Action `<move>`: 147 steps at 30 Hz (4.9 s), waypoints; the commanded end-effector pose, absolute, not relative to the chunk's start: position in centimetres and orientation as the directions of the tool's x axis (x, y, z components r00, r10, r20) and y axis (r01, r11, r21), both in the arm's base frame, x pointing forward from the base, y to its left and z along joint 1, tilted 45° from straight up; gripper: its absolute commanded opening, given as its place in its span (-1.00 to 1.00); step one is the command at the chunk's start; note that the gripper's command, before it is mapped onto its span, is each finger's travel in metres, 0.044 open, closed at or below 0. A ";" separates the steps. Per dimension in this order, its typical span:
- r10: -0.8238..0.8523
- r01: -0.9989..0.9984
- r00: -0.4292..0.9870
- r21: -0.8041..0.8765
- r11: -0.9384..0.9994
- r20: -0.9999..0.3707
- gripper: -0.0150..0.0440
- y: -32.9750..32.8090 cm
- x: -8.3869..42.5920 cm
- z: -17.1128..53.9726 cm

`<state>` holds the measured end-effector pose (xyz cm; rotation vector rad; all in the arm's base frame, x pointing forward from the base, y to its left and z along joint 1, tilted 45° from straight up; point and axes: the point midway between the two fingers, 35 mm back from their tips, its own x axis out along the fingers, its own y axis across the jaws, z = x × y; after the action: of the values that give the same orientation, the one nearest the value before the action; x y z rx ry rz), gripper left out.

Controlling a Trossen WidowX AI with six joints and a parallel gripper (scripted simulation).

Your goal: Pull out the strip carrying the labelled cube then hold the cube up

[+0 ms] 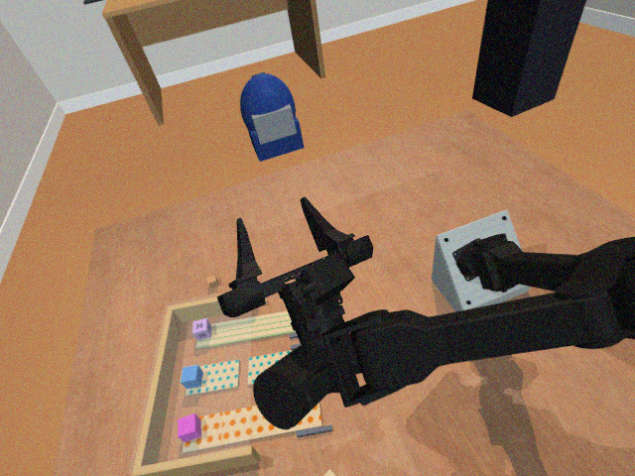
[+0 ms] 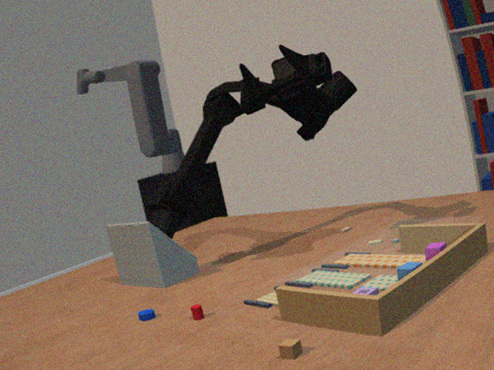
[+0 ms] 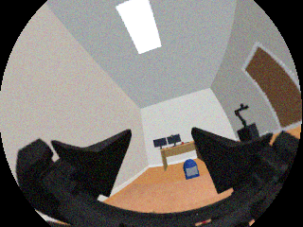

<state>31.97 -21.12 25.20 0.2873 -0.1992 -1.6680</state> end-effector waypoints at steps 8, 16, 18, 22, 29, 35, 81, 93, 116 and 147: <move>-0.865 0.968 0.225 0.205 0.145 -0.449 0.86 -24.0 33.6 16.4; -0.424 0.769 0.609 0.367 0.524 -0.670 0.86 -21.7 34.0 9.4; -0.288 0.672 0.690 0.440 0.595 -0.665 0.86 -20.4 33.8 8.6; -0.011 0.427 0.816 0.590 0.685 -0.578 0.86 -17.4 32.6 8.2; 0.275 0.087 0.885 0.714 0.695 -0.376 0.86 -13.8 30.1 9.4; 0.275 0.087 0.885 0.714 0.695 -0.376 0.86 -13.8 30.1 9.4; 0.691 0.314 0.122 0.688 0.654 -0.712 -0.49 -11.6 36.1 -4.2; 0.691 0.314 0.122 0.689 0.654 -0.712 -0.49 -10.2 36.4 -5.6; 0.694 0.313 0.122 0.691 0.651 -0.710 -0.49 -7.4 36.6 -8.2; 0.694 0.313 0.122 0.691 0.651 -0.709 -0.49 -7.0 36.6 -8.6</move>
<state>36.61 -7.13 -8.49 0.8843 1.4717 0.3415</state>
